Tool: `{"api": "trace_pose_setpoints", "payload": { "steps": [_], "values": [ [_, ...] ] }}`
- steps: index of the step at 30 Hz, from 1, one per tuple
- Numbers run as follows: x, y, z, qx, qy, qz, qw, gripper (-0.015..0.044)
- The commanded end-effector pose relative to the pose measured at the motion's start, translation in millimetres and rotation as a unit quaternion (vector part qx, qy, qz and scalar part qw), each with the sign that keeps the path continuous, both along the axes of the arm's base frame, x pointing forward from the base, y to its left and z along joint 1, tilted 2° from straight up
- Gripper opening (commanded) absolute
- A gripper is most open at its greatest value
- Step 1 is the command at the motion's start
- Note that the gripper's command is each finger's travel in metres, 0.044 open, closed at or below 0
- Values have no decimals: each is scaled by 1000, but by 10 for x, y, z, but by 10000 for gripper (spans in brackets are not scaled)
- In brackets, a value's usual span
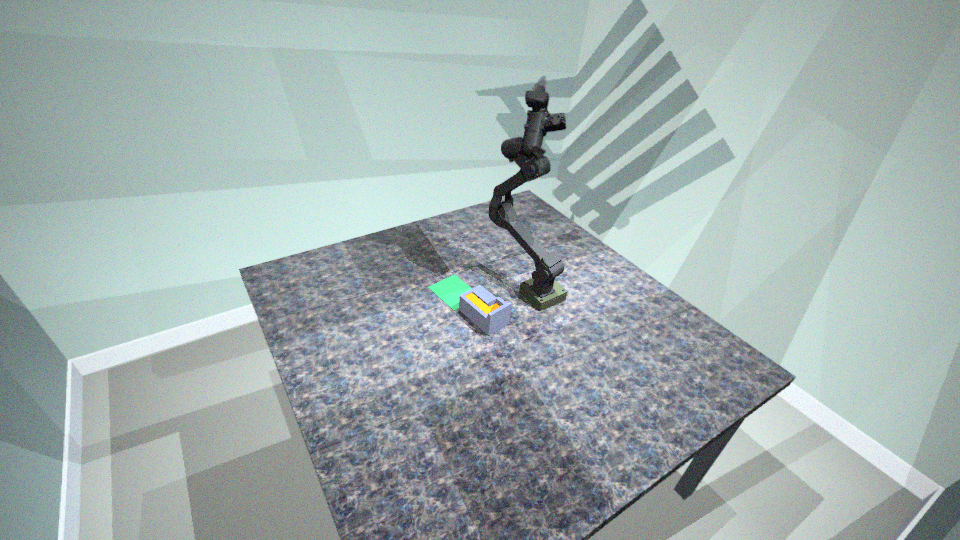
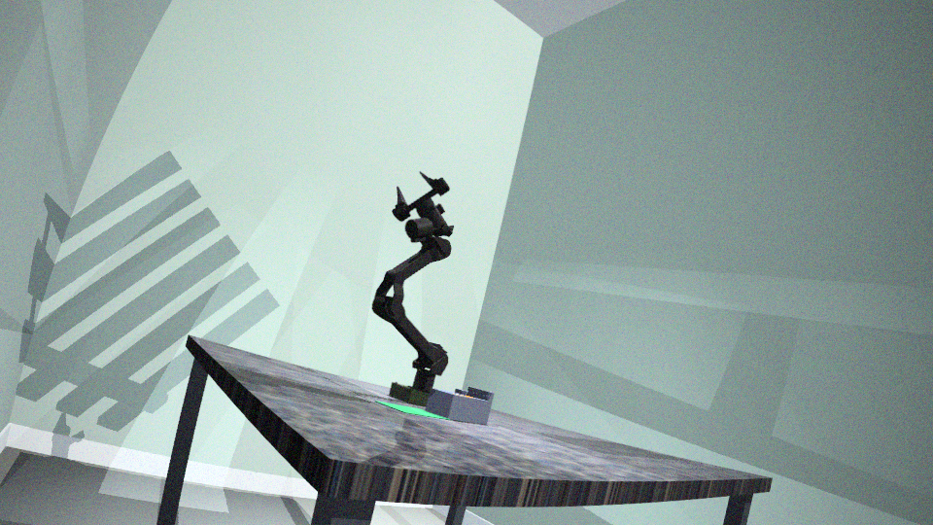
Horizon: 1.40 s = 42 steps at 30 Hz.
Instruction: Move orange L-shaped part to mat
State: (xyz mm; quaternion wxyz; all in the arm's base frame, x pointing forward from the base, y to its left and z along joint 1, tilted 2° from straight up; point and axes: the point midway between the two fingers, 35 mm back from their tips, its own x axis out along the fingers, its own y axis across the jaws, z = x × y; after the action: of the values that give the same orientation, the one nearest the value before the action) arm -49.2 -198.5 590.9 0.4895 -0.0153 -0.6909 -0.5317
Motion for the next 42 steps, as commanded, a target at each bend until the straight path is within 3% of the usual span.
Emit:
{"api": "trace_pose_setpoints", "payload": {
  "steps": [1,5,9,16,25,34,42],
  "values": [
    [-15,27,14,-7,-1,0,1000,374],
    [-113,338,153,-91,0,3,996,269],
    [-266,1131,366,-265,-9,28,964,180],
    [-144,2370,402,-485,51,60,871,180],
    [615,3757,-60,-685,235,155,671,180],
    [1761,4446,-1031,-708,494,264,430,180],
    [2686,4345,-2212,-547,724,367,207,180]
  ]
}}
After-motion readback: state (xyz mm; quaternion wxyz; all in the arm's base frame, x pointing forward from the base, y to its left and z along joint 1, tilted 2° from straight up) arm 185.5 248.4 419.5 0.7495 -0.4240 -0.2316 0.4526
